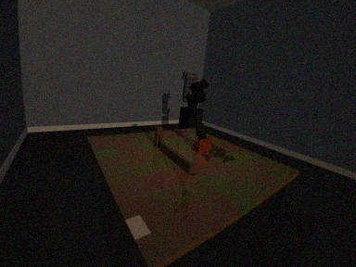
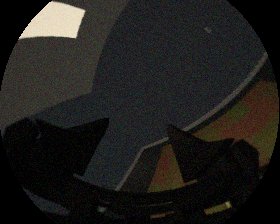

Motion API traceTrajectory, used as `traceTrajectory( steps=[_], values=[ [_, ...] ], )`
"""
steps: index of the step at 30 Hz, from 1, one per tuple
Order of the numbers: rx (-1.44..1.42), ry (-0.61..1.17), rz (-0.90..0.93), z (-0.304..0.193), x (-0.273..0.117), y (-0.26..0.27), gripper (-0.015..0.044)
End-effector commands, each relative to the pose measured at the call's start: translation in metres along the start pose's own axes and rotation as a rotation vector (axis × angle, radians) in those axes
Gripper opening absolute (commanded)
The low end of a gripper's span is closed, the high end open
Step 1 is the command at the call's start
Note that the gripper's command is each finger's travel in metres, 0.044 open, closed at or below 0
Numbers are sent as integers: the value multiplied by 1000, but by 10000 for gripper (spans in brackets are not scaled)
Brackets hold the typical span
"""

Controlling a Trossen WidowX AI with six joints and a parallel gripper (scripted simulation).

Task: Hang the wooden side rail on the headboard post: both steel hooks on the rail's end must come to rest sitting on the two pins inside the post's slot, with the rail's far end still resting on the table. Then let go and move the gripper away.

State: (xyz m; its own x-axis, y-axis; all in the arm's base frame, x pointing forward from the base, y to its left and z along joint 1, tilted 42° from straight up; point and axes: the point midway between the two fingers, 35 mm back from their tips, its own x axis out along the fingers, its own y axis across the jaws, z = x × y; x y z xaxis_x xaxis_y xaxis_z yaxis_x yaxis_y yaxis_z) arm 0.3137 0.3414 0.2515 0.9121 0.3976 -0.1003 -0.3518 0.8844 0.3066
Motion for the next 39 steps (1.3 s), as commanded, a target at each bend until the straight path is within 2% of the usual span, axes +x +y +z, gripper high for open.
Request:
traceTrajectory(
  steps=[1, 7, 13, 22, 26, 30, 34, 37, 39],
  values=[
    [-533, 103, -211, -1, -1, -78, 440],
    [-994, 281, -350, -1, -11, -142, 440],
    [-1432, 540, -427, -1, -31, -203, 440],
    [-2007, 1064, -359, -3, -80, -283, 440],
    [-2231, 1348, -224, -4, -108, -314, 440],
    [-2406, 1640, -8, -5, -137, -340, 440],
    [-2522, 1924, 302, -7, -169, -362, 440],
    [-2561, 2119, 603, -8, -193, -376, 440],
    [-2562, 2198, 760, -9, -205, -382, 440]
  ],
)
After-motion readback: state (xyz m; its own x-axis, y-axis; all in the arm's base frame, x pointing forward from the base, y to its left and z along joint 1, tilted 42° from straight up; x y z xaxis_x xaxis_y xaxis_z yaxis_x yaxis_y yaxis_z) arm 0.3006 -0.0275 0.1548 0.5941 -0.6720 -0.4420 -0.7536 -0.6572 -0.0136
